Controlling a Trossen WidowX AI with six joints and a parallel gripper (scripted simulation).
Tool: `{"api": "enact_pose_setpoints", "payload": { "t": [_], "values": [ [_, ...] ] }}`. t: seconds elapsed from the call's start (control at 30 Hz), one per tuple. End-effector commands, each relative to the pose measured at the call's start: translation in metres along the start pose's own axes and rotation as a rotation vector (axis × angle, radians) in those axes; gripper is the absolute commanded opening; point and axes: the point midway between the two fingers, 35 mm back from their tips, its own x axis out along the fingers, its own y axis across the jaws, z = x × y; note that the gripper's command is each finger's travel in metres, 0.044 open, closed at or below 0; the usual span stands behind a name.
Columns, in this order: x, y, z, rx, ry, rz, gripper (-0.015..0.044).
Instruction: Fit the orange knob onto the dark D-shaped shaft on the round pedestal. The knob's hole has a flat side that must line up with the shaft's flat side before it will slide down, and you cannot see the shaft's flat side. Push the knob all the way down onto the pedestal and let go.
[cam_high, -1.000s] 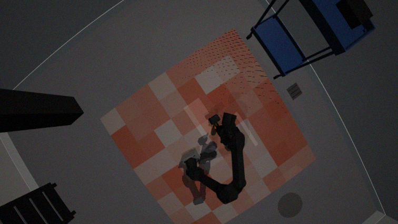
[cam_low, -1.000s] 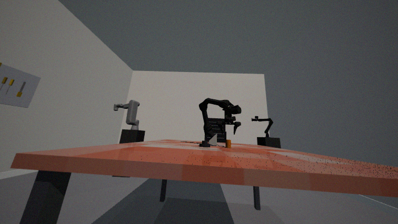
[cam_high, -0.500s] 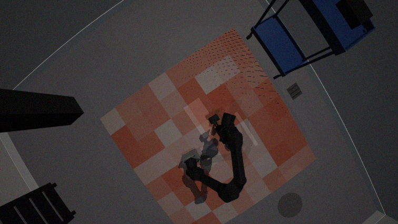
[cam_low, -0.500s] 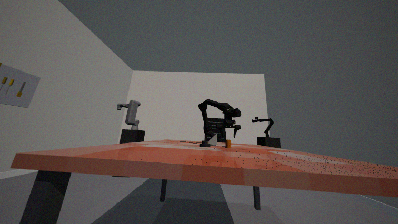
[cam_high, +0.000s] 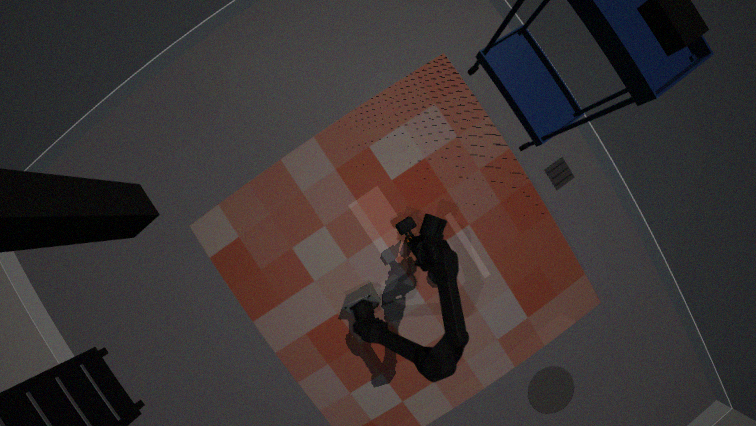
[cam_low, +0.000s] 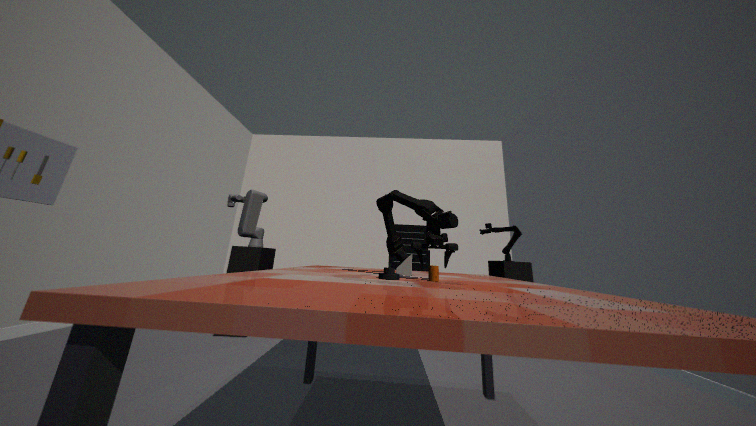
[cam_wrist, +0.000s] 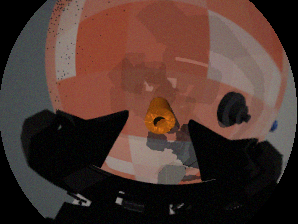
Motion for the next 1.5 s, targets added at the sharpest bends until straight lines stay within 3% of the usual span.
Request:
{"api": "enact_pose_setpoints", "payload": {
  "t": [0.0,0.77,1.13,1.3,1.47],
  "values": [
    [0.010,-0.001,0.000,-0.006,0.003,-0.007,0.0440],
    [0.044,-0.002,-0.002,-0.005,0.003,-0.010,0.0440],
    [0.044,-0.002,-0.002,-0.005,0.003,-0.010,0.0151],
    [0.044,-0.002,-0.002,-0.005,0.003,-0.010,0.0118],
    [0.031,0.000,0.002,-0.006,0.002,-0.007,0.0000]
  ]
}}
